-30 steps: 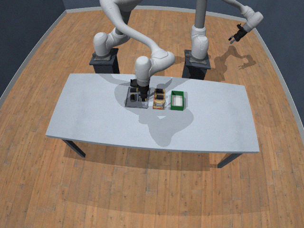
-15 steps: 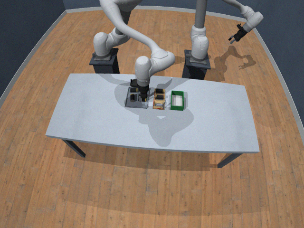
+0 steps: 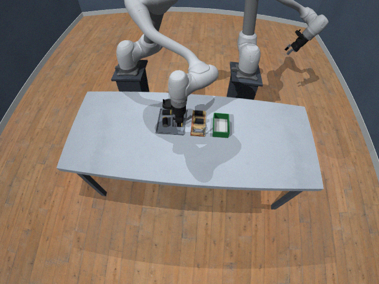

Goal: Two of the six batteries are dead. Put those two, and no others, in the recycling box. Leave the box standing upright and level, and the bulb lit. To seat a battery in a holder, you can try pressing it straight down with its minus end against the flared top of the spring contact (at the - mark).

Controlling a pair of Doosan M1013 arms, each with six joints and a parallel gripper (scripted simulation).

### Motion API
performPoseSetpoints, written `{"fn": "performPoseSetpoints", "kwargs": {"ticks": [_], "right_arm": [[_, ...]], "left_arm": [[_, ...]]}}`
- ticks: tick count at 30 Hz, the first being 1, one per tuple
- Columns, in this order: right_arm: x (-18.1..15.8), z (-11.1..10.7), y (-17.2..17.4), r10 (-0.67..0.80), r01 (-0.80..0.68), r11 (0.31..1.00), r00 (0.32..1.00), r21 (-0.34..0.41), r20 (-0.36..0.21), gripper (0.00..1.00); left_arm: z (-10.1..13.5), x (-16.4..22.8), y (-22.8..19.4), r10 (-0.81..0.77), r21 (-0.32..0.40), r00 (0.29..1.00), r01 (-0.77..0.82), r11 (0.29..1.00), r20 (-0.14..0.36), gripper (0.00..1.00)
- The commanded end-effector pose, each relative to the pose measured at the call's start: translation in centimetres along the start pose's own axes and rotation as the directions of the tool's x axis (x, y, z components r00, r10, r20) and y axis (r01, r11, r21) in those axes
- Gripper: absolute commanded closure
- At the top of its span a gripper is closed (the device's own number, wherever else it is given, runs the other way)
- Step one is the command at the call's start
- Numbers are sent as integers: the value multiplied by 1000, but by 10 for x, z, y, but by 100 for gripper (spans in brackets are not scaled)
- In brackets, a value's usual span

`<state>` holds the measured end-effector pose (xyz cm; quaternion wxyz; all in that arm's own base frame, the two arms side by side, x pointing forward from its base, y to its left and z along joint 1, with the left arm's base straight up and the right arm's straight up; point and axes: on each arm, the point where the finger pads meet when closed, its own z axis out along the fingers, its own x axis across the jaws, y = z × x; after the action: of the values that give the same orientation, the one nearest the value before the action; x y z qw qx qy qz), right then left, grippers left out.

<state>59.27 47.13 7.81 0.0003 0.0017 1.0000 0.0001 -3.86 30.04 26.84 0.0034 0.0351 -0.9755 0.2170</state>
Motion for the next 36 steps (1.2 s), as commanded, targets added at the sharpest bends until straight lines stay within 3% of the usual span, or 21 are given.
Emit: {"fn": "performPoseSetpoints", "kwargs": {"ticks": [1,11,25,26,36], "right_arm": [[0,6,0,0,0,1000,1000,-2,1,43],[0,38,1,0,0,1000,1000,-2,1,43],[0,40,1,0,0,1000,1000,-2,1,43],[0,40,1,0,0,1000,1000,-2,1,10],[0,40,1,0,0,1000,1000,-2,1,10]], "left_arm": [[-1,0,0,0,-1,1000,0,1000,-1,0],[-1,0,0,0,-1,1000,0,1000,-1,0],[-1,0,0,0,-1,1000,0,1000,-1,0],[-1,0,0,0,-1,1000,0,1000,-1,0],[-1,0,0,0,-1,1000,0,1000,-1,0]]}}
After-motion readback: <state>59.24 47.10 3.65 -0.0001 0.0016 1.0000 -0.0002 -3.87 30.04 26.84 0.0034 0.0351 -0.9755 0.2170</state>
